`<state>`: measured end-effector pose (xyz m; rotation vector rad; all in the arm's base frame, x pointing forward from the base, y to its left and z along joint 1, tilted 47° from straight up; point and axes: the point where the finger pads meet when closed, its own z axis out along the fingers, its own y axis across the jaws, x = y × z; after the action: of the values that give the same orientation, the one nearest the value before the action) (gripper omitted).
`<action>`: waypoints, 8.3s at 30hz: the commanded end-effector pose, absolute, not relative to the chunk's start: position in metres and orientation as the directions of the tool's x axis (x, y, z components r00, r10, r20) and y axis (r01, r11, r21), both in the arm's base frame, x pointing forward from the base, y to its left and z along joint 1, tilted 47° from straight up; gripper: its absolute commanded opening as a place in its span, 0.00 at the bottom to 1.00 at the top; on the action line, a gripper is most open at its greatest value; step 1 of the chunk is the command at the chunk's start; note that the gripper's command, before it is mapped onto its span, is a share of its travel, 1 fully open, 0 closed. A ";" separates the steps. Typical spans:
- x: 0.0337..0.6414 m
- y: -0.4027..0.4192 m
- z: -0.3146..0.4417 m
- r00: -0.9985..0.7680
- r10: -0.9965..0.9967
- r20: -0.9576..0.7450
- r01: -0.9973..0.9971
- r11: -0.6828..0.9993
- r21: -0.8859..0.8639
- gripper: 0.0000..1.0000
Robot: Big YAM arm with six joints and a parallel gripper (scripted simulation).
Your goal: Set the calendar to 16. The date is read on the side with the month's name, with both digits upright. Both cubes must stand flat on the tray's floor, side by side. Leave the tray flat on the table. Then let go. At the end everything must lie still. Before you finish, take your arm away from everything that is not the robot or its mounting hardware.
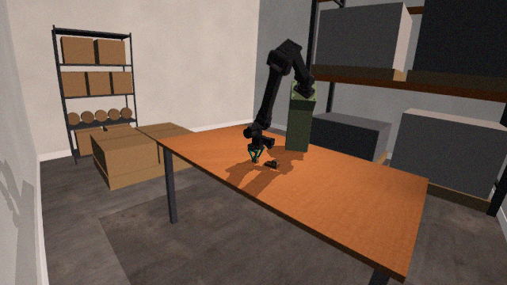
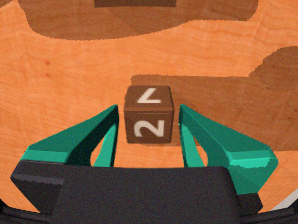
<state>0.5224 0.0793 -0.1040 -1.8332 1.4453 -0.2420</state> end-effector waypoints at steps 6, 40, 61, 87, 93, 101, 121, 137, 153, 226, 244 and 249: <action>0.508 0.088 -0.098 0.352 -0.883 -0.310 -0.752 -0.070 -0.655 0.47; 0.465 0.042 -0.050 0.342 -0.888 -0.307 -0.754 -0.064 -0.654 1.00; 0.479 0.047 -0.053 0.374 -0.884 -0.282 -0.730 -0.094 -0.677 1.00; 0.475 0.048 -0.057 0.372 -0.883 -0.288 -0.741 -0.095 -0.665 0.47; 0.475 0.048 -0.057 0.372 -0.883 -0.288 -0.741 -0.095 -0.665 0.47; 0.475 0.048 -0.057 0.372 -0.883 -0.287 -0.740 -0.095 -0.665 0.47; 0.486 0.053 -0.061 0.361 -0.885 -0.294 -0.738 -0.078 -0.671 0.47; 0.498 0.063 -0.076 0.361 -0.885 -0.294 -0.738 -0.078 -0.670 0.47; 0.503 0.071 -0.090 0.358 -0.884 -0.301 -0.747 -0.078 -0.660 0.47; 0.506 0.073 -0.092 0.360 -0.884 -0.298 -0.743 -0.078 -0.665 0.47; 0.492 0.075 -0.097 0.354 -0.884 -0.305 -0.755 -0.078 -0.651 0.47; 0.500 0.076 -0.094 0.359 -0.884 -0.299 -0.745 -0.078 -0.663 0.47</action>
<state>0.5063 0.0650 -0.0853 -1.8512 1.4201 -0.2591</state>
